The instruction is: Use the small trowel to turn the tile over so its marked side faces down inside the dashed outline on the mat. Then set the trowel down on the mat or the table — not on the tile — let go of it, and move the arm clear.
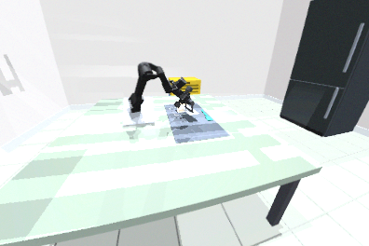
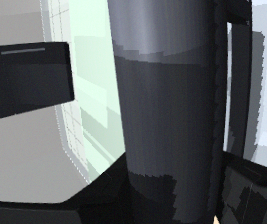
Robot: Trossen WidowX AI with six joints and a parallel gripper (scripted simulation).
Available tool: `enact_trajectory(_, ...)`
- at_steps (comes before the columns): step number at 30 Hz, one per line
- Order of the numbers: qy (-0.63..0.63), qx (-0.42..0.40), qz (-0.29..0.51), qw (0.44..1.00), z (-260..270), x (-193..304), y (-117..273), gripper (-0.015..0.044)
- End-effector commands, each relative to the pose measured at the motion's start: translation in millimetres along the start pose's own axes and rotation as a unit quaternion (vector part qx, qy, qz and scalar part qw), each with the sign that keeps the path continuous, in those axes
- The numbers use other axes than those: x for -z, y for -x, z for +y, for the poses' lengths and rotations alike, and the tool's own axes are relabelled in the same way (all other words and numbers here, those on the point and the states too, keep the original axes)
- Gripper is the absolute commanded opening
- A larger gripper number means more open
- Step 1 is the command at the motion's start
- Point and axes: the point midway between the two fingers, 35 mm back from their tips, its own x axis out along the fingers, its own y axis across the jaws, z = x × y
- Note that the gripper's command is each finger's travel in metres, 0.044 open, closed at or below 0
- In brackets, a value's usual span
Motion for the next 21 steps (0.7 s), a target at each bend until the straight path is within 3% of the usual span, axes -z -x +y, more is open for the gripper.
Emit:
enact_trajectory(1,0.0,-0.005,0.001,1.0,-0.1,8.6,-1.0,0.0)
enact_trajectory(14,-0.001,-0.005,0.001,1.0,-20.7,36.1,-18.2,0.0)
enact_trajectory(21,0.0,-0.004,0.001,1.0,-3.7,9.9,-11.1,0.0)
